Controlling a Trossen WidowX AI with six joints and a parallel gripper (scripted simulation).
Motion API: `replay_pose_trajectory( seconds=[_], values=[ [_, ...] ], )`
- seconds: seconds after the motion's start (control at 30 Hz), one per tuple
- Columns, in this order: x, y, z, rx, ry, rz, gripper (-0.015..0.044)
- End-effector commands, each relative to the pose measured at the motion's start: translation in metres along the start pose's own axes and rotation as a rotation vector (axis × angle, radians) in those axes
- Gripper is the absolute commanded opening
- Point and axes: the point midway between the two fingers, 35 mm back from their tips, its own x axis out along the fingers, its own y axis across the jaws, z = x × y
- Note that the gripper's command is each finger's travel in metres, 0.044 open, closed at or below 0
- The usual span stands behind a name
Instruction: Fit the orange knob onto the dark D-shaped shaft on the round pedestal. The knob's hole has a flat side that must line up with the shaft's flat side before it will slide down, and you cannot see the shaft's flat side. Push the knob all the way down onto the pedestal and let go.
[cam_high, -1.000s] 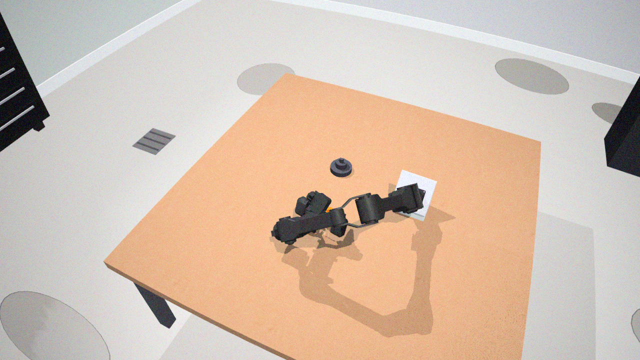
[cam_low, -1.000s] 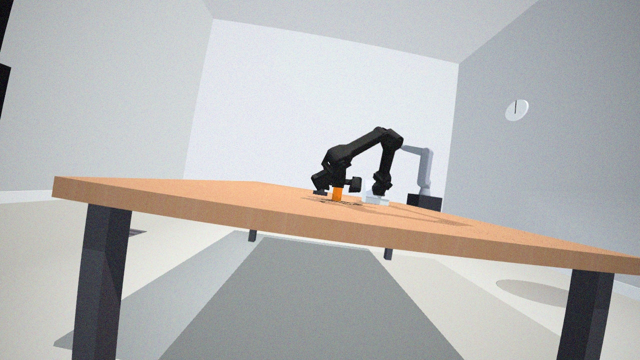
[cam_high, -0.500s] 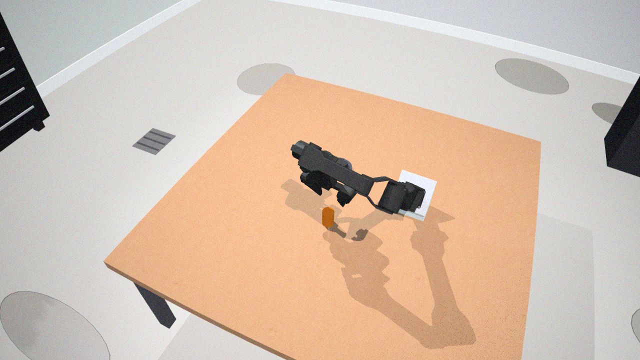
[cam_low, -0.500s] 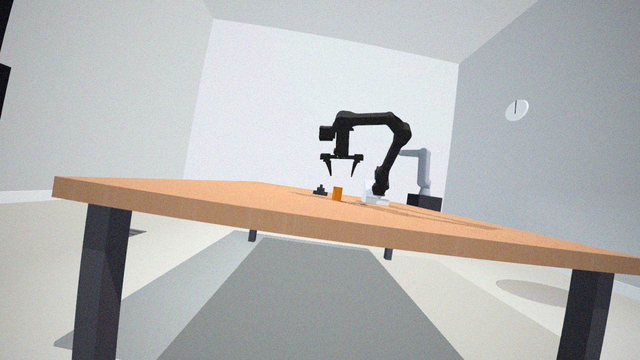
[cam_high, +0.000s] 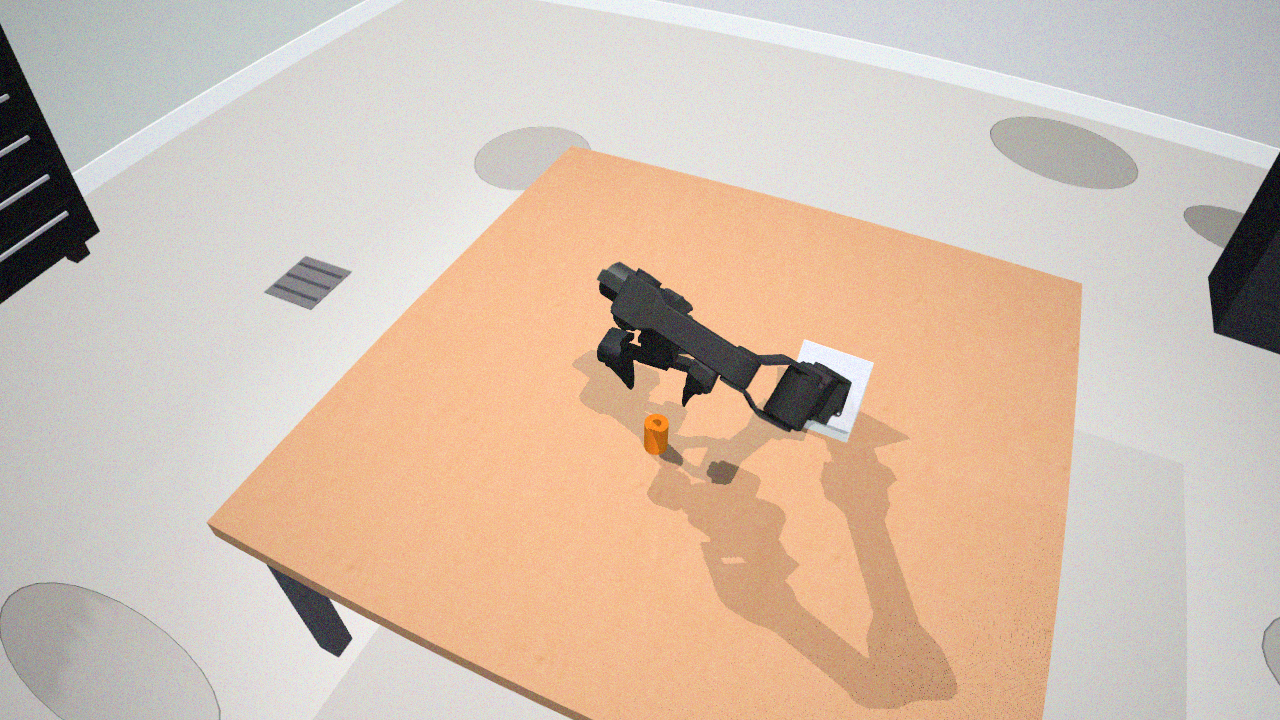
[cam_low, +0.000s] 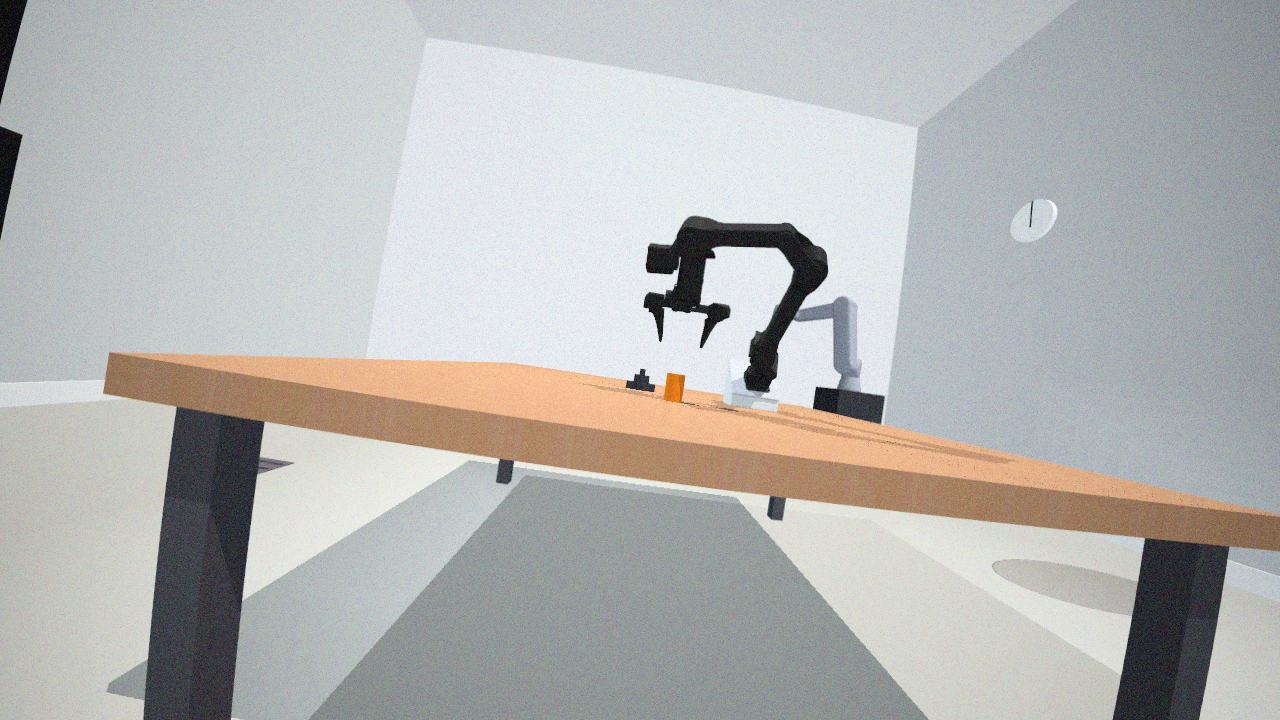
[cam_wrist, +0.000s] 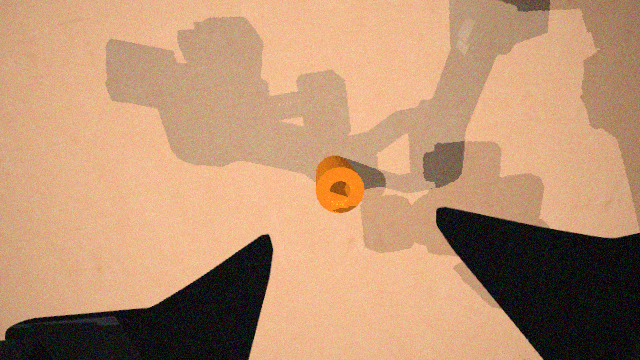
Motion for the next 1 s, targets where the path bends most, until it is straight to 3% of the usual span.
replay_pose_trajectory(
  seconds=[0.0,0.47,0.97],
  values=[
    [-0.0001,0.0,-0.0008,-0.321,0.005,0.004,0.044],
    [0.0005,0.0,-0.0008,-1.603,0.002,0.006,0.044],
    [0.0005,0.0,-0.0008,-1.618,0.002,0.006,0.044]
  ],
)
